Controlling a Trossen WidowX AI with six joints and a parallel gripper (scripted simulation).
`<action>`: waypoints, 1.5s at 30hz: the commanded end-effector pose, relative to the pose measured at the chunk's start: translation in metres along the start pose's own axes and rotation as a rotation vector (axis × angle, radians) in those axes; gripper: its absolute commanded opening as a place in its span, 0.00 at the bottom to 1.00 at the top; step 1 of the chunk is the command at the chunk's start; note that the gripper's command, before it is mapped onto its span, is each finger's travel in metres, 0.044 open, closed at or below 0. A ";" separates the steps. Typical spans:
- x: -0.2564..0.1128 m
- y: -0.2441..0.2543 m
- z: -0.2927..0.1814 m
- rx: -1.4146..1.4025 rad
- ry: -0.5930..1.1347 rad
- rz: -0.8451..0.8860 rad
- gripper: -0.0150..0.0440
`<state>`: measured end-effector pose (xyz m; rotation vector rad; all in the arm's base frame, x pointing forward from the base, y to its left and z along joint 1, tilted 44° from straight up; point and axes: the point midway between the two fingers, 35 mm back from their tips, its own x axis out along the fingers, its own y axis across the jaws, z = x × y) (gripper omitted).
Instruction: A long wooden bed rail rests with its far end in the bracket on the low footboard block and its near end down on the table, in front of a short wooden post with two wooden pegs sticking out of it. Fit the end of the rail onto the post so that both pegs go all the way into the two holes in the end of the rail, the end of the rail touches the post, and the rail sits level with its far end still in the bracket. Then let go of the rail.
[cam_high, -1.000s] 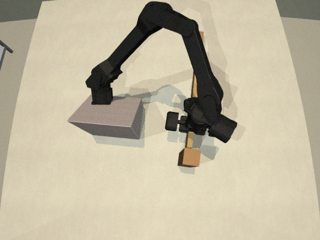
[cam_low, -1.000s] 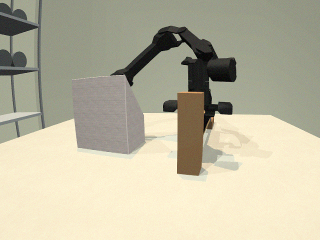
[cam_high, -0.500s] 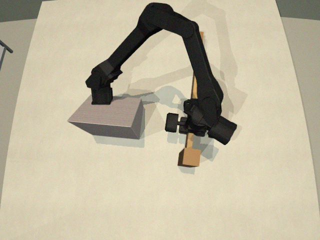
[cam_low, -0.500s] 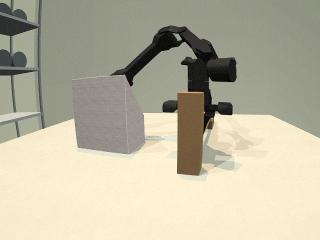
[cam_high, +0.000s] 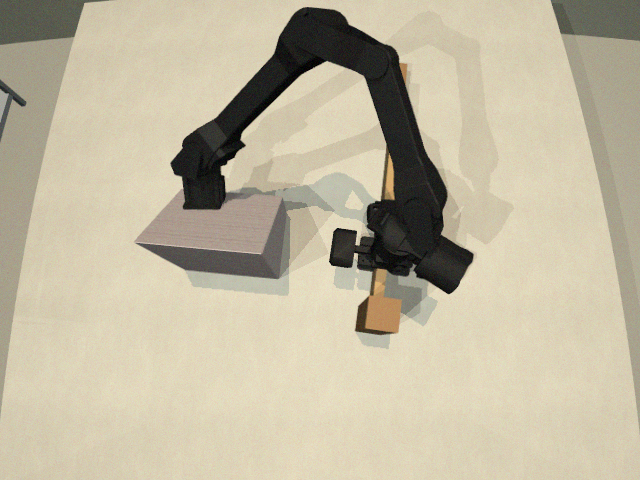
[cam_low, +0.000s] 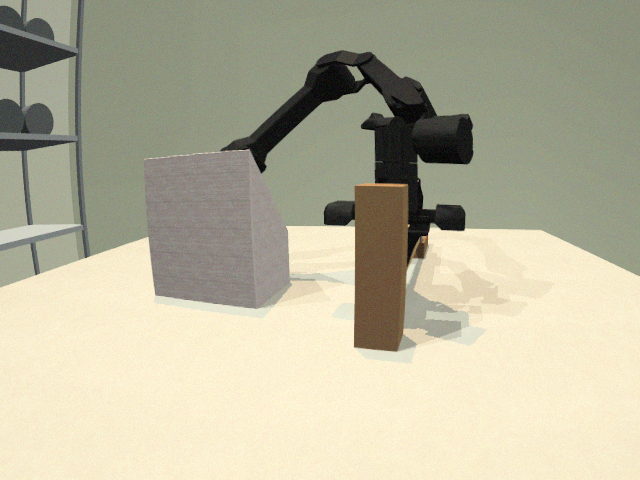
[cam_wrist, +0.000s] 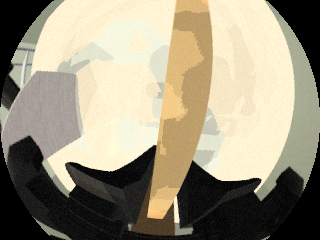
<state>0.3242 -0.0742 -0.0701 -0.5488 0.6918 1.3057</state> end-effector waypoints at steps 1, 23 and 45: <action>-0.002 0.000 -0.003 0.000 0.000 -0.006 0.25; 0.000 0.000 -0.004 0.000 0.001 0.001 0.74; -0.030 0.001 0.026 0.001 -0.001 -0.005 1.00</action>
